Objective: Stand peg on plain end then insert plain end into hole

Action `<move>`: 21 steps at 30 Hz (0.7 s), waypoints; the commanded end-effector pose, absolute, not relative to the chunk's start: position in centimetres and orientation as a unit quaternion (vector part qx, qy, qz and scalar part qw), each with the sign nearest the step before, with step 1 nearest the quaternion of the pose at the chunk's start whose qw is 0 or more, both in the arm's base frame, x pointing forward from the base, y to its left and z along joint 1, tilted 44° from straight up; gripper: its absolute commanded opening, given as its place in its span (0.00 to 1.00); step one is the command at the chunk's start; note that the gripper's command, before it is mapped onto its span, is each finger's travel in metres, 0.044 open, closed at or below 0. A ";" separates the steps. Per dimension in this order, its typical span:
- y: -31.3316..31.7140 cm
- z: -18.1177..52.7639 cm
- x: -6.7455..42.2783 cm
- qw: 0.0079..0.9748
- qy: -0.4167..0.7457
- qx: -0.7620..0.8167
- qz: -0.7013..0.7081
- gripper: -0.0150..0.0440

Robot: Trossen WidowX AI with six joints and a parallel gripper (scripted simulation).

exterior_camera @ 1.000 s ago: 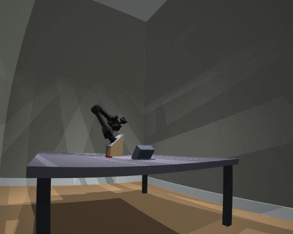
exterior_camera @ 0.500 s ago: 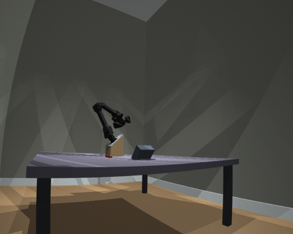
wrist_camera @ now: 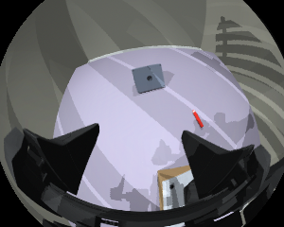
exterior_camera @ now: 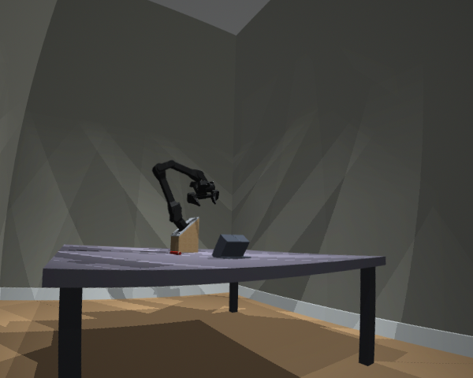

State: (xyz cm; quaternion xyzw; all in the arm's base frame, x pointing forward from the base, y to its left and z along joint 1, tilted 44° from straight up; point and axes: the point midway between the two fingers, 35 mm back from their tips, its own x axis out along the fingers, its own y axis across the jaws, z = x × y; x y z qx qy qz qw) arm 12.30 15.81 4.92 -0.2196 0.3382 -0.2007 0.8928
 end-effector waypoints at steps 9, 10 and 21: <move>10.5 4.5 19.6 0.793 0.477 -0.286 -0.248 1.00; 9.9 4.4 20.2 0.785 0.488 -0.290 -0.249 1.00; -0.3 4.8 25.3 0.687 0.612 -0.309 -0.242 1.00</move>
